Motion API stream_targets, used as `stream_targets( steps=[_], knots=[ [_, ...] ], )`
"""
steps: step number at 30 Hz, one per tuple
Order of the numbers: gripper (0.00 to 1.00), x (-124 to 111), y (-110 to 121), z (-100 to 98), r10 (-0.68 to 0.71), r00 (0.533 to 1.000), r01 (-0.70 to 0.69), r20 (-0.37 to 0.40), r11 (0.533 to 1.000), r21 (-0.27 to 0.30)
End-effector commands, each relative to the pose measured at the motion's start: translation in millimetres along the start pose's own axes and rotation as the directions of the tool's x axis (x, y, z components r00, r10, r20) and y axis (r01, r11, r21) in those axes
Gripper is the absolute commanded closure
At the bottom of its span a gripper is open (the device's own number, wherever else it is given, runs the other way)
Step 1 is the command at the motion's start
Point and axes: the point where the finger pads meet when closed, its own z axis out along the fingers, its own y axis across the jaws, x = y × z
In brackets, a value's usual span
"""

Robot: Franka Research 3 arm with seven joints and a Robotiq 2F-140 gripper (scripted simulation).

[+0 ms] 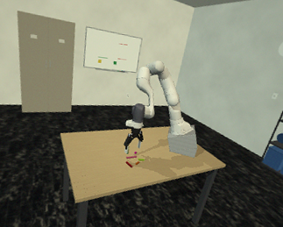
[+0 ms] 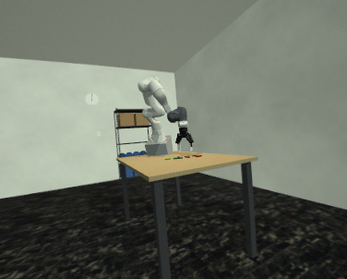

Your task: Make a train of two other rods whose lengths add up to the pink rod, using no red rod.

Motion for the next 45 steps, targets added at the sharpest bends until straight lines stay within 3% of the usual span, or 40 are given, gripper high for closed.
stream_targets(
  steps=[1, 6, 23, 38, 40, 41, 45],
  knots=[
    [0.00, -1.3, -0.6, 0.8, -0.165, 0.986, 0.166, 0.008, 0.986, -0.018],
    [0.00, -4.2, -2.3, 0.6, -0.215, 0.977, 0.215, 0.009, 0.976, -0.017],
    [0.00, -20.8, -11.6, -0.7, -0.478, 0.878, 0.478, 0.009, 0.878, -0.010],
    [0.00, -37.6, -21.1, -2.7, -0.703, 0.711, 0.703, 0.005, 0.711, -0.003],
    [0.00, -37.6, -21.1, -2.7, -0.703, 0.711, 0.703, 0.005, 0.711, -0.003],
    [0.00, -40.3, -22.6, -3.1, -0.735, 0.678, 0.735, 0.004, 0.678, -0.002],
    [0.00, -44.3, -24.9, -3.7, -0.778, 0.629, 0.778, 0.002, 0.629, 0.000]
  ],
)
